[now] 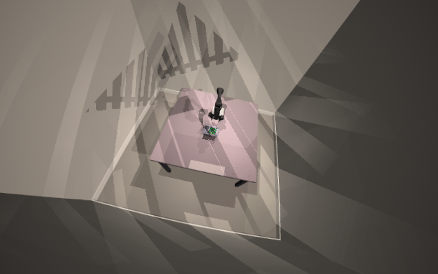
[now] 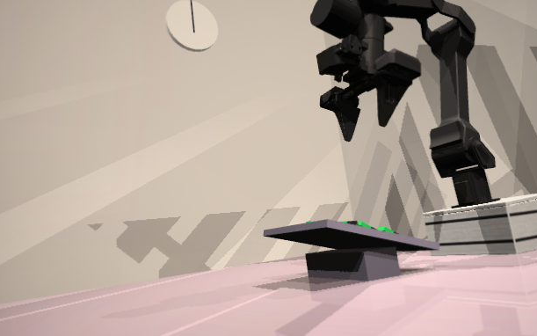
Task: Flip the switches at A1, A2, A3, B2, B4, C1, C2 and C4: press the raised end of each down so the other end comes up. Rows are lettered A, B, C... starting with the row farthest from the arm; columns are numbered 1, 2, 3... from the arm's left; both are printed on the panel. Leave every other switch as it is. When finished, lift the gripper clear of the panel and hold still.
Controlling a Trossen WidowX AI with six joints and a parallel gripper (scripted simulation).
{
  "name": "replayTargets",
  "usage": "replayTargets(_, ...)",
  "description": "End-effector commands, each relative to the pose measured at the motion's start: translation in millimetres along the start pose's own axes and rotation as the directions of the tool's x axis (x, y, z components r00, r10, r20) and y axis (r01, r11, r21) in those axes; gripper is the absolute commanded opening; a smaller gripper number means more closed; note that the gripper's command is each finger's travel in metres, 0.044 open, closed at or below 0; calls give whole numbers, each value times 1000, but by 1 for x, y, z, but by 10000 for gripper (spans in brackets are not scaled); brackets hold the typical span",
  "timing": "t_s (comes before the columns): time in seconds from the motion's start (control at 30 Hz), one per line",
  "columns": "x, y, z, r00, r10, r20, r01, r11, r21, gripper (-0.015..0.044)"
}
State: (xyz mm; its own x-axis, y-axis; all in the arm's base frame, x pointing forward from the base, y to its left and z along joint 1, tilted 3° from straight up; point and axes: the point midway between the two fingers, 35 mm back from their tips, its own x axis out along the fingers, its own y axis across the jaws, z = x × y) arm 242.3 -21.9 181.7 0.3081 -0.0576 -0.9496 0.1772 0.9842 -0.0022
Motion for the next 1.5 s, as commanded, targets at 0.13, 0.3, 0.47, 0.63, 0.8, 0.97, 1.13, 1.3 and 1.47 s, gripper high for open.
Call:
replayTargets(0.13, 50, 17, 28, 1000, -4, 21, 4, 1000, 23, 269)
replayTargets(0.3, 87, 30, 40, 999, -6, 36, 5, 999, 40, 137)
replayTargets(0.47, 87, 30, 40, 999, -6, 36, 5, 999, 40, 6)
replayTargets(0.63, 122, 30, 41, 998, -7, 62, 5, 999, 40, 0)
replayTargets(0.8, 122, 30, 41, 998, -7, 62, 5, 999, 40, 0)
replayTargets(0.97, 130, 30, 41, 998, -7, 62, 5, 999, 40, 0)
replayTargets(1.13, 132, 29, 41, 998, -7, 62, 5, 999, 40, 0)
replayTargets(1.3, 137, 29, 41, 998, -7, 62, 5, 999, 40, 0)
replayTargets(1.47, 145, 29, 42, 998, -7, 63, 5, 999, 40, 0)
